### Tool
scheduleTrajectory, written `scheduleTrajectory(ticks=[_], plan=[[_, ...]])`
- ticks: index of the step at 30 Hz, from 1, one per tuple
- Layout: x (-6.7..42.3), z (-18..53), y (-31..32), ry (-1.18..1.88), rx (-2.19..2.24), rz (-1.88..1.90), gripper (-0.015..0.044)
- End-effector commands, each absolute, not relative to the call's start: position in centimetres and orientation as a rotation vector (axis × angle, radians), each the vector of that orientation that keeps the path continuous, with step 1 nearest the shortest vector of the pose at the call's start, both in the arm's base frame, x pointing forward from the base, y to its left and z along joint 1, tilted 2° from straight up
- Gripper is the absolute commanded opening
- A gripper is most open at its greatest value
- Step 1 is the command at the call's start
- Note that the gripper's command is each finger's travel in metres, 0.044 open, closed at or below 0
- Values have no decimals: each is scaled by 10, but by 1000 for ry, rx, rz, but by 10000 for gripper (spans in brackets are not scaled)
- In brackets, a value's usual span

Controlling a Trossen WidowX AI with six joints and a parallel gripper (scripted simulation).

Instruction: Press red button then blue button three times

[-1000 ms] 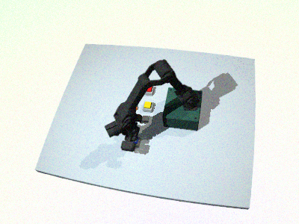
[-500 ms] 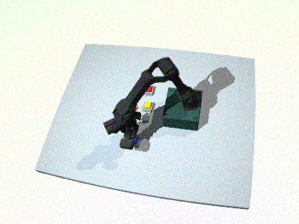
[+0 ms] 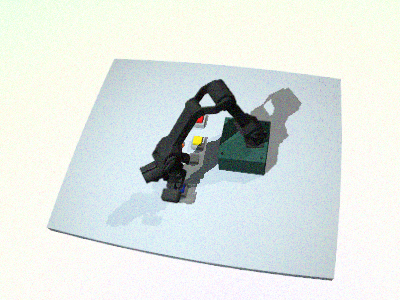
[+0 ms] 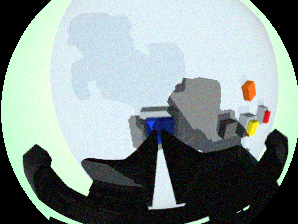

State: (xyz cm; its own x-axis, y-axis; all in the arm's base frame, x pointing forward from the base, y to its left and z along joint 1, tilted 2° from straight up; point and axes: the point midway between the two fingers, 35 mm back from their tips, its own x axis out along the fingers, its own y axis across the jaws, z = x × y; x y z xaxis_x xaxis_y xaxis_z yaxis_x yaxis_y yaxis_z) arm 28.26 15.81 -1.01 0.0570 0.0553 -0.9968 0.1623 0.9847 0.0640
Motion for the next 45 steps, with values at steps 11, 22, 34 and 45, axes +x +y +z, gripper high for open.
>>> scheduleTrajectory(ticks=[11, 22, 34, 45], plan=[[282, -17, 157, 1518, 171, -92, 20], [282, -13, 158, 1516, 174, -83, 20], [280, 15, 156, 1518, 171, -92, 20], [282, -4, 157, 1518, 171, -92, 20]])
